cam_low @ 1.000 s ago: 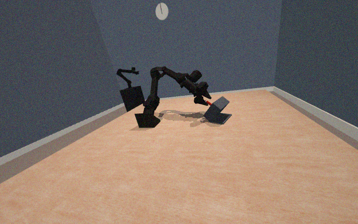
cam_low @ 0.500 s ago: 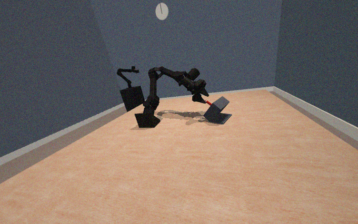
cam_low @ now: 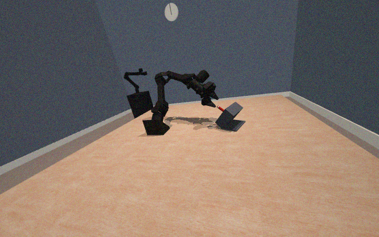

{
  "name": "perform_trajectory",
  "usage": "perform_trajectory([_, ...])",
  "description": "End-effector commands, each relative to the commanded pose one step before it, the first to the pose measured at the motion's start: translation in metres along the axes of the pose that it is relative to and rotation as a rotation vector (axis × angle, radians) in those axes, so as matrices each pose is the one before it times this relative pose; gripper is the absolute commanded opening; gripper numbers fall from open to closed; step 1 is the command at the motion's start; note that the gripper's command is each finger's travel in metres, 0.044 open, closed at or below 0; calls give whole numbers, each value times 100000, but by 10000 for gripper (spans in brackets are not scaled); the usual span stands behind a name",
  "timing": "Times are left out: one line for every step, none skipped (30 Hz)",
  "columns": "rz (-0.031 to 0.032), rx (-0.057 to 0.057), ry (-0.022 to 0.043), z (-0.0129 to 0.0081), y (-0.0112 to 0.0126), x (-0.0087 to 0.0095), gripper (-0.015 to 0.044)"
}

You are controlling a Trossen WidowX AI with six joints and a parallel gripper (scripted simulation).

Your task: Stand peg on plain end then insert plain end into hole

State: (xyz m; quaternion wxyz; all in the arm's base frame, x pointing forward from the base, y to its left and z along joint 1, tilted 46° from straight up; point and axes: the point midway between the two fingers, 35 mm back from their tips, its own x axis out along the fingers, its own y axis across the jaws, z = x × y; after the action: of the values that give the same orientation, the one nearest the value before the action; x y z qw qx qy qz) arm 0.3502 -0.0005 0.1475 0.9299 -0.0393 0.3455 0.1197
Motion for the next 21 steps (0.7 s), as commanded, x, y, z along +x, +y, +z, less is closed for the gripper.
perform_trajectory([139, -261, -252, 94, -24, -677, 440])
perform_trajectory([-17, 8, -4, 2, -5, -135, 440])
perform_trajectory([-17, 8, -4, 2, -5, -135, 440])
perform_trajectory([-17, 8, -4, 1, -5, -135, 440])
perform_trajectory([-17, 8, -4, 1, -5, -135, 440])
perform_trajectory([-17, 8, -4, 0, -4, -135, 440])
perform_trajectory([-17, 8, -4, 0, -4, -135, 440])
perform_trajectory([-17, 8, -4, -1, -4, -135, 440])
perform_trajectory([-17, 8, -4, -1, -4, -135, 440])
perform_trajectory([-17, 8, -4, -2, -3, -136, 440])
perform_trajectory([-17, 8, -4, -3, -3, -136, 440])
perform_trajectory([-17, 8, -4, -3, -3, -136, 440])
perform_trajectory([-17, 8, -4, -4, -2, -136, 440])
perform_trajectory([-17, 8, -4, -5, -3, -136, 440])
perform_trajectory([-17, 8, -5, -5, -2, -136, 440])
perform_trajectory([-17, 8, -5, -6, -2, -136, 440])
perform_trajectory([-17, 8, -5, -7, -2, -137, 440])
perform_trajectory([-17, 8, -5, -8, -2, -137, 440])
perform_trajectory([-17, 8, -5, -10, -2, -137, 440])
perform_trajectory([-17, 8, -5, -10, -1, -137, 440])
perform_trajectory([-17, 8, -5, -13, -2, -138, 440])
